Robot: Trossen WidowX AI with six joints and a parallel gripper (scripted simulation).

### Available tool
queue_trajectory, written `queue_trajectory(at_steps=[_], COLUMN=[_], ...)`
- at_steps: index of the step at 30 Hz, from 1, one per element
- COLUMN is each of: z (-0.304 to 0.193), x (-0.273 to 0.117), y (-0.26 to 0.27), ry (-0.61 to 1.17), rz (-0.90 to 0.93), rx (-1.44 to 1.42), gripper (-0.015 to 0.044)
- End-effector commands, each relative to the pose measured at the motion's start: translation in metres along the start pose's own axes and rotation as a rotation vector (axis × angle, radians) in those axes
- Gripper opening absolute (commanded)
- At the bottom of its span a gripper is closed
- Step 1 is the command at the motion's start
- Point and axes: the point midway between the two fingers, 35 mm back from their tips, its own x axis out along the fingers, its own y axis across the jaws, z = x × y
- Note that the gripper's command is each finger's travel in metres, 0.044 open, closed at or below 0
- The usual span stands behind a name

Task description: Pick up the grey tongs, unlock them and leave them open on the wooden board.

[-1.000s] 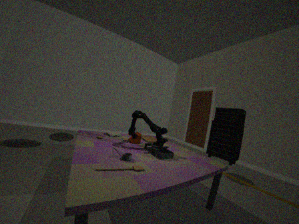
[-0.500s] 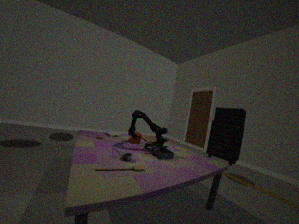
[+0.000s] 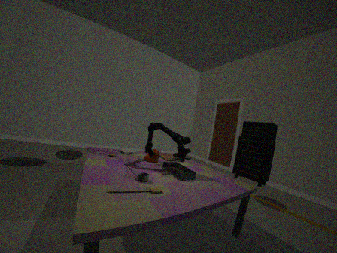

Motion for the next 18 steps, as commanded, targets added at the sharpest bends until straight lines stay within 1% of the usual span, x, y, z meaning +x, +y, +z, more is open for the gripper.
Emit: queue_trajectory(at_steps=[1,6,18], z=[-0.0003,0.0014,0.0075], x=[-0.0028,-0.0015,0.0034], y=[-0.003,-0.0041,-0.0074], ry=[0.003,-0.001,-0.01], rz=[-0.006,0.019,0.148], rx=[0.008,0.019,0.081], gripper=[-0.015,-0.015,-0.015])
